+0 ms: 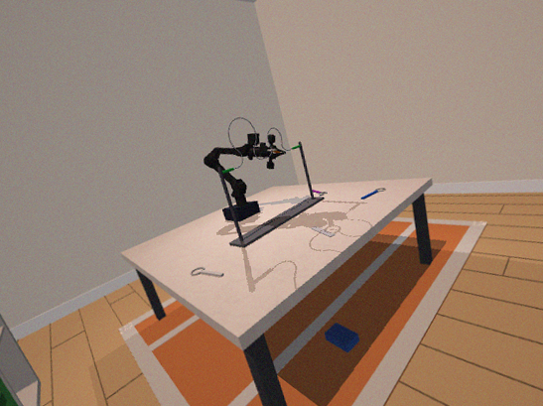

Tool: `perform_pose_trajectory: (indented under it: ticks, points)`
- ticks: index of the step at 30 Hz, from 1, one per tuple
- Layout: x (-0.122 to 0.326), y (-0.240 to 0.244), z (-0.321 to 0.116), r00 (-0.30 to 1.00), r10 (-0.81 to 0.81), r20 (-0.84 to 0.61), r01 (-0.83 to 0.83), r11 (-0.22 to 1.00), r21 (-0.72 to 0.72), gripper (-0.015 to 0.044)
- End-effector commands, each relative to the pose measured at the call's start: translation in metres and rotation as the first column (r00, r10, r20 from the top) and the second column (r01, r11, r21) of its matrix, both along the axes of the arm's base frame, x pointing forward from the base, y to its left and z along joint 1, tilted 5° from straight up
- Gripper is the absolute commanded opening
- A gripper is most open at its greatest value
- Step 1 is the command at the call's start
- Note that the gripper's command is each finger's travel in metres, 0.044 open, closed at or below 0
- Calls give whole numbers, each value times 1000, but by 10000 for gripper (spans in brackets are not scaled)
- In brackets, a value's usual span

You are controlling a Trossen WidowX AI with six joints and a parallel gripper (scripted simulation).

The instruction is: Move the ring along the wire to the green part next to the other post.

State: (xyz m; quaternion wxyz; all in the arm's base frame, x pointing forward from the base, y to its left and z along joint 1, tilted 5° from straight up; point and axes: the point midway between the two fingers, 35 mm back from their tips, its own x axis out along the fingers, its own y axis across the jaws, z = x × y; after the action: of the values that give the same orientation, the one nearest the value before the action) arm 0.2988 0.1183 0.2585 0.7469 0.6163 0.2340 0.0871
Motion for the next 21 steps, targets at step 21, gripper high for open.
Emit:
perform_pose_trajectory:
  ticks: [21]
  points:
    - [2, -1, 67, 1000, -17, 25, 6, 926, 379, -150]
